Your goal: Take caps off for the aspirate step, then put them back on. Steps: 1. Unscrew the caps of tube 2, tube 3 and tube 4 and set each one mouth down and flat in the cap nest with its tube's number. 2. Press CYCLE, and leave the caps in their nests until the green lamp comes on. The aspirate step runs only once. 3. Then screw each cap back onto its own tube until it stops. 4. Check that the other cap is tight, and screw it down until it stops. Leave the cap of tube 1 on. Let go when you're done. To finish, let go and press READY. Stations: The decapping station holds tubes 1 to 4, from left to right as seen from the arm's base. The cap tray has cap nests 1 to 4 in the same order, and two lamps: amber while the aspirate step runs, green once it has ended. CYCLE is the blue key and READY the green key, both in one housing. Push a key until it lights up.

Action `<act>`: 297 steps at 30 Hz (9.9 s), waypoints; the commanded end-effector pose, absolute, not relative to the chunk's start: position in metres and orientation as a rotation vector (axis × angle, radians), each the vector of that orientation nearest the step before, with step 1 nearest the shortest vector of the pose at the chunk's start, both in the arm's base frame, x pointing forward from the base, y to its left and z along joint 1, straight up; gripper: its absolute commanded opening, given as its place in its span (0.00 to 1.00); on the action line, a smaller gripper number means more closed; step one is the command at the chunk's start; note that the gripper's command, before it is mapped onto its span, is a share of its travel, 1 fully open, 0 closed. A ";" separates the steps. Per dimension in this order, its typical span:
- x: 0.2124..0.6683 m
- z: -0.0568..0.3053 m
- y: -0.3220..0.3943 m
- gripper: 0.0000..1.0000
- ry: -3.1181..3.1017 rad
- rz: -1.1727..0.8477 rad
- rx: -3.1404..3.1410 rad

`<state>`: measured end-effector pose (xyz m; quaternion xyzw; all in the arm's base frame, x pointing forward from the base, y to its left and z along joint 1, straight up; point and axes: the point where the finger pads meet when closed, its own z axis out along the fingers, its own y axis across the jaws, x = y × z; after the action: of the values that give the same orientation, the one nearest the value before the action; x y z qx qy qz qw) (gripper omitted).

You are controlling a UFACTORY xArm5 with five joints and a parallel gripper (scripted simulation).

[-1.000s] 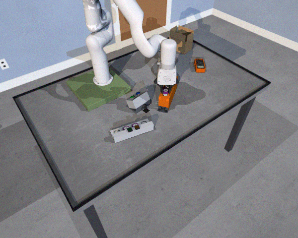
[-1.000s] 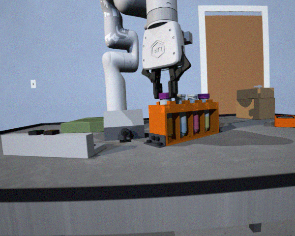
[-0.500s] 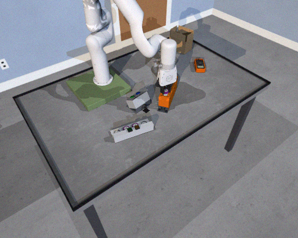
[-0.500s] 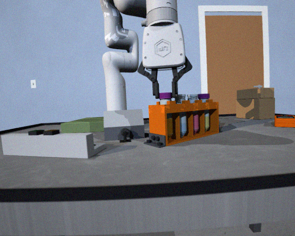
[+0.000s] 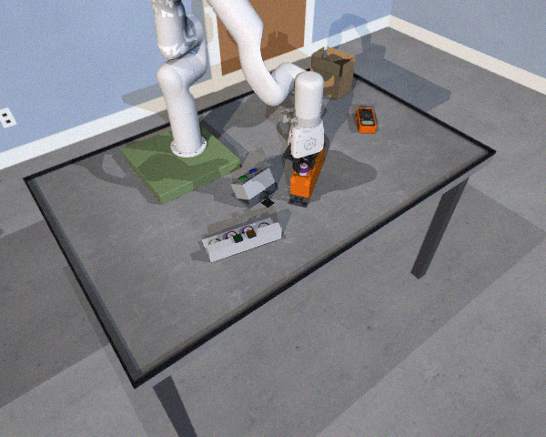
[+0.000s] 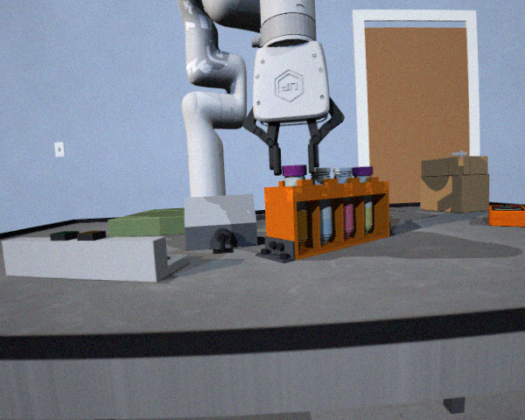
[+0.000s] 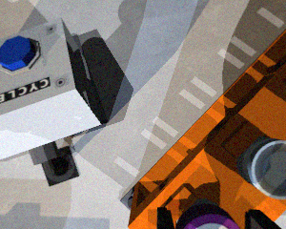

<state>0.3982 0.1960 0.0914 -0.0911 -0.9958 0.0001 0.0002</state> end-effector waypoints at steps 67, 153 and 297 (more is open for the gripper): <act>0.399 0.093 0.197 0.00 -2.559 -0.005 -1.823; 0.399 0.093 0.197 0.00 -2.597 -0.005 -1.769; 0.416 0.135 -0.082 0.00 -3.128 -0.001 -0.319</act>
<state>0.4118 -0.0531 0.1344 -0.1027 -0.9947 0.0000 0.0000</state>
